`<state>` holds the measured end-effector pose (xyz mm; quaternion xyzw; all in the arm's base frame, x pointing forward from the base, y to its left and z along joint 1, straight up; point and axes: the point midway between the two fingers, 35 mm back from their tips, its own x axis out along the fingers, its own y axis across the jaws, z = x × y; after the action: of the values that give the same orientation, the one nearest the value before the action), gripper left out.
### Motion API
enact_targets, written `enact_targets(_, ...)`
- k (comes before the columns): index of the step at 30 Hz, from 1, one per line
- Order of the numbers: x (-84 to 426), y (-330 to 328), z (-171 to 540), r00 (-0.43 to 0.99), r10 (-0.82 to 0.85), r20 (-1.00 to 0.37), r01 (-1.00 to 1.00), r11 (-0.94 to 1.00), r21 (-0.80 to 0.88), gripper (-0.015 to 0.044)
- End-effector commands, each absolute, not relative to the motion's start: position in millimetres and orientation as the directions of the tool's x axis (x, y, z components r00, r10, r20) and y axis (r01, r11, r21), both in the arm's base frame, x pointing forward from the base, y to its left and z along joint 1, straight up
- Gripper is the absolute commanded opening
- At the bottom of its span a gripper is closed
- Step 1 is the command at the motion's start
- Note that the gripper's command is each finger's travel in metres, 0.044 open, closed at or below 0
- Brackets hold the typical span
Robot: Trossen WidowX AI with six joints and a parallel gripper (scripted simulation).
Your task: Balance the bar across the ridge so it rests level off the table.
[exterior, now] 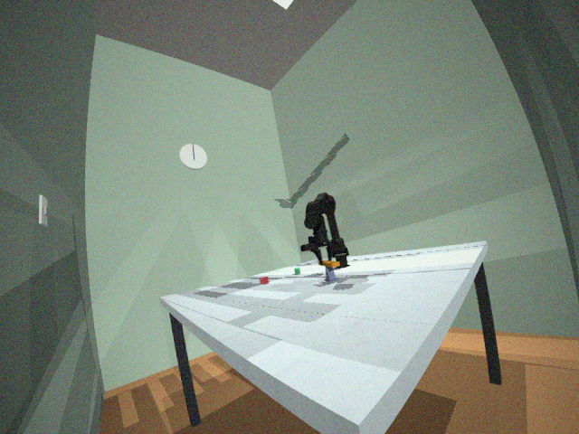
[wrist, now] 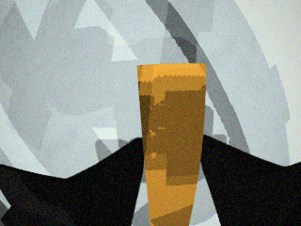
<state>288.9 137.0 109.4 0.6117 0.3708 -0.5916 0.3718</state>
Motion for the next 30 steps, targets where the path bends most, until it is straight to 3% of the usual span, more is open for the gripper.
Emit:
enact_targets(1, 288.9, 137.0, 109.3, 0.025, 0.013, -1.000, 0.894, -0.448, 0.016, 0.0171)
enact_targets(23, 288.9, 137.0, 109.3, 0.025, 0.013, -1.000, 0.894, -0.448, 0.016, 0.0185)
enact_targets(30, 288.9, 137.0, 109.3, 0.025, 0.013, -1.000, 0.894, -0.448, 0.016, 0.0369)
